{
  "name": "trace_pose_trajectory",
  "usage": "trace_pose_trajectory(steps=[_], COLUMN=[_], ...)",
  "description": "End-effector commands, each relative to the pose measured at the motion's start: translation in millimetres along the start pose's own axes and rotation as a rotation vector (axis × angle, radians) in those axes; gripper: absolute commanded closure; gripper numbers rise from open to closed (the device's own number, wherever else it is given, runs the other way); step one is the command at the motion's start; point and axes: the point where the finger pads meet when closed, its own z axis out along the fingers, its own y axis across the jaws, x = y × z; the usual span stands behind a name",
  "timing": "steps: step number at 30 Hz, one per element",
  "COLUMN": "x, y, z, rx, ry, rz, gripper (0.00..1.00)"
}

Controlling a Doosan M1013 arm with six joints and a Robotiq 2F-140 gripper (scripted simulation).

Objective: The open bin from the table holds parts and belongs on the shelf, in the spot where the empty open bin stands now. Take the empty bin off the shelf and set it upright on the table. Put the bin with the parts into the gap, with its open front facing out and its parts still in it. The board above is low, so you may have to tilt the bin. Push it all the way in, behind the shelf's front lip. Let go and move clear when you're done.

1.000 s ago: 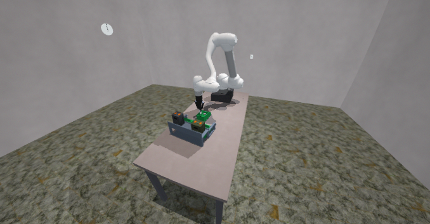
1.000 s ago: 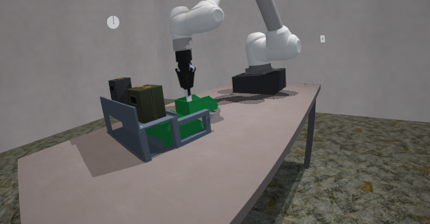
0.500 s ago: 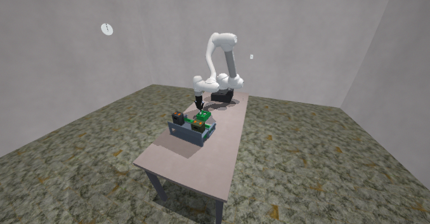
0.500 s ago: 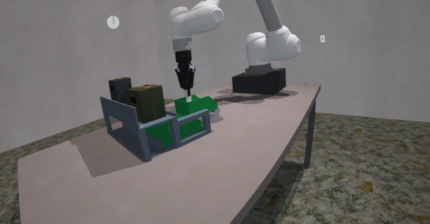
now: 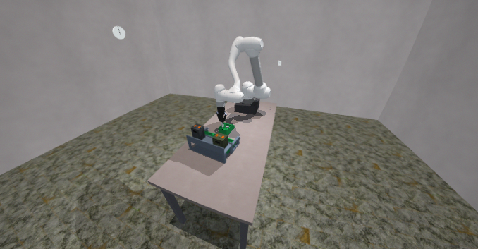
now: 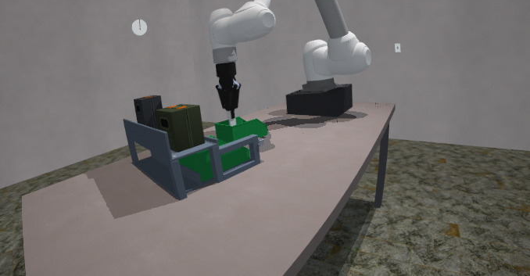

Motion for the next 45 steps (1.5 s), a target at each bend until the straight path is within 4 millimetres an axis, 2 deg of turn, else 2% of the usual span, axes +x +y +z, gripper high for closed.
trace_pose_trajectory(steps=[1,29,30,45], x=[0.0,0.0,0.0,0.0], y=[-2.2,-2.2,-2.2,-2.2], z=[1.9,8.8,8.8,8.8], rx=[0.002,0.002,0.002,0.002], ry=[-0.002,-0.002,-0.002,-0.002], rz=[-0.005,-0.005,-0.005,-0.005], gripper=[0.90,0.90,0.76,0.76])
